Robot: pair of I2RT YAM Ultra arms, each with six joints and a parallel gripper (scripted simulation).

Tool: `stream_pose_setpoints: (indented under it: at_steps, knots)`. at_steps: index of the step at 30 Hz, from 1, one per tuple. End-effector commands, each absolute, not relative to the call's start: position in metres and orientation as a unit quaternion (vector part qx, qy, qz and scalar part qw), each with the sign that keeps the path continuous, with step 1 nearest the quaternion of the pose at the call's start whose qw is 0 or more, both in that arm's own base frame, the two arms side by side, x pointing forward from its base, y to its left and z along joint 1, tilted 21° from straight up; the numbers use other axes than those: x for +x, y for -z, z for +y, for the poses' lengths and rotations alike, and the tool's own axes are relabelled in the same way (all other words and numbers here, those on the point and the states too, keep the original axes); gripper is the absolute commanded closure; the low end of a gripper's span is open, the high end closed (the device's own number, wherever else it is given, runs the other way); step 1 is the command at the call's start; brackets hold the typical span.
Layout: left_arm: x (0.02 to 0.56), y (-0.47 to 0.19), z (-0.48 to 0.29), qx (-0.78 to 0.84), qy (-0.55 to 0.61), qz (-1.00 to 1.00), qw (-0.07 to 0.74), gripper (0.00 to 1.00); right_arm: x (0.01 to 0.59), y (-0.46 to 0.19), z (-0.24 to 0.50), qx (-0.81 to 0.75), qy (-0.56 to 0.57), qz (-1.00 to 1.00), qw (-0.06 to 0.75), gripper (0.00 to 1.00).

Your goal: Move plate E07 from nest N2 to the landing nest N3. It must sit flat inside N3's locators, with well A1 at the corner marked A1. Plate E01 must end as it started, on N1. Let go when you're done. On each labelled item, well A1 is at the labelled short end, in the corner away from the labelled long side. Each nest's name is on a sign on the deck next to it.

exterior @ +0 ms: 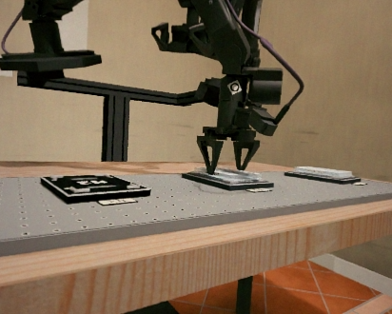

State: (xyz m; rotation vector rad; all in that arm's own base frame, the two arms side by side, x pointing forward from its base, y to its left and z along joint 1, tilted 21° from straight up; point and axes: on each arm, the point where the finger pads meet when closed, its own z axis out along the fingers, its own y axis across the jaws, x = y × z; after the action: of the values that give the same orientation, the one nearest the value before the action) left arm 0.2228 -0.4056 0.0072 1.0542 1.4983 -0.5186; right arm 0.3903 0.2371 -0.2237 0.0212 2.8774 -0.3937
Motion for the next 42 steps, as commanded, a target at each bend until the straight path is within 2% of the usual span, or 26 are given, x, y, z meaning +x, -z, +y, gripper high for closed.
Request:
stream_pose_setpoints:
  at_steps: [1,8,10,30,35,42]
  knots:
    - [0.223,-0.009,-0.411,0.452,0.225,0.636,0.584,0.00,0.396,0.236,0.235,0.012,0.133,0.983,0.124,0.21]
    - [0.223,-0.009,-0.411,0.452,0.225,0.636,0.584,0.00,0.389,0.220,0.240,0.010,0.137,0.983,0.118,0.21]
    - [0.223,-0.009,-0.411,0.452,0.225,0.636,0.584,0.00,0.389,0.220,0.240,0.010,0.137,0.983,0.118,0.00]
    - [0.223,-0.009,-0.411,0.452,0.225,0.636,0.584,0.00,0.371,0.191,0.248,0.003,0.138,0.984,0.109,0.00]
    - [0.223,-0.009,-0.411,0.452,0.225,0.636,0.584,0.00,0.364,0.160,0.255,0.003,0.140,0.984,0.111,0.00]
    - [0.223,-0.009,-0.411,0.452,0.225,0.636,0.584,0.00,0.378,0.165,0.259,0.000,0.132,0.984,0.122,0.00]
